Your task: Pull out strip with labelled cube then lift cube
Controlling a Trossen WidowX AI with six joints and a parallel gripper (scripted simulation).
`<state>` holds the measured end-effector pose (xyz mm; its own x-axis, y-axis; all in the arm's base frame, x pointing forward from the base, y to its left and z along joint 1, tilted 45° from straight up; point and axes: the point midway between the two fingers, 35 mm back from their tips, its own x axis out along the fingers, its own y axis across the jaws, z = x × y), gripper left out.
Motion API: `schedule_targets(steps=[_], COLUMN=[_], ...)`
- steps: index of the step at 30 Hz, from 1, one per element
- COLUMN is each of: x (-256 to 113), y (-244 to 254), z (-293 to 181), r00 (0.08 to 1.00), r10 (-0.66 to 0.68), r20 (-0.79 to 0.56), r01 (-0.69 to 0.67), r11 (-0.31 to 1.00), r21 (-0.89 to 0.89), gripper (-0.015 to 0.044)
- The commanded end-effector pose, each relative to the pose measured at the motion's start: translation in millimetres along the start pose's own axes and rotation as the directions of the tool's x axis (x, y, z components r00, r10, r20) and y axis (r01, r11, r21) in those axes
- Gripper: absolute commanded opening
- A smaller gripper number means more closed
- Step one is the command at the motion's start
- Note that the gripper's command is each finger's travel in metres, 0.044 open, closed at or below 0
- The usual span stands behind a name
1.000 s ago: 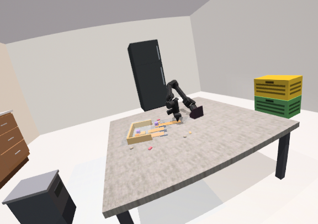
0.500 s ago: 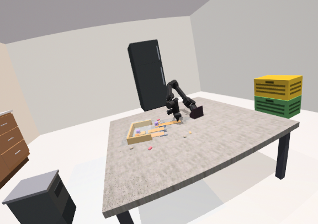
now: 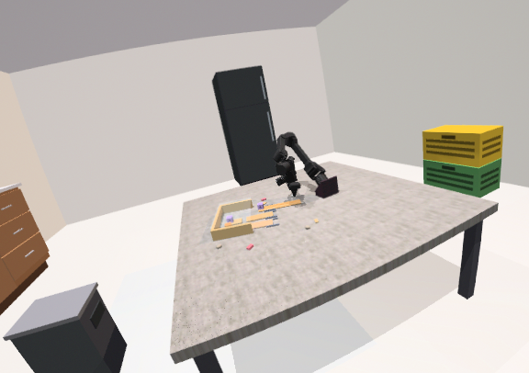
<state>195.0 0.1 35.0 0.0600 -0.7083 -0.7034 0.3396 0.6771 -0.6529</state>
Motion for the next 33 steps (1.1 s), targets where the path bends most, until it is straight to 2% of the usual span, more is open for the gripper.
schedule_targets(steps=[1, 4, 16, 33], x=[-4, -4, -10, -19], y=[0, -1, -2, -4], z=[6, 23, 64, 125], r00=[1.000, 1.000, 1.000, 1.000], r10=[0.000, 0.000, 0.000, 0.000], r20=[-0.009, -0.009, -0.007, -0.005], r01=[0.000, 0.002, 0.001, 0.001], r11=[0.999, 0.989, 0.988, 0.988], r21=[0.051, 0.148, 0.153, 0.155], gripper=[0.0053, 0.0131, 0.0440, 0.0440])
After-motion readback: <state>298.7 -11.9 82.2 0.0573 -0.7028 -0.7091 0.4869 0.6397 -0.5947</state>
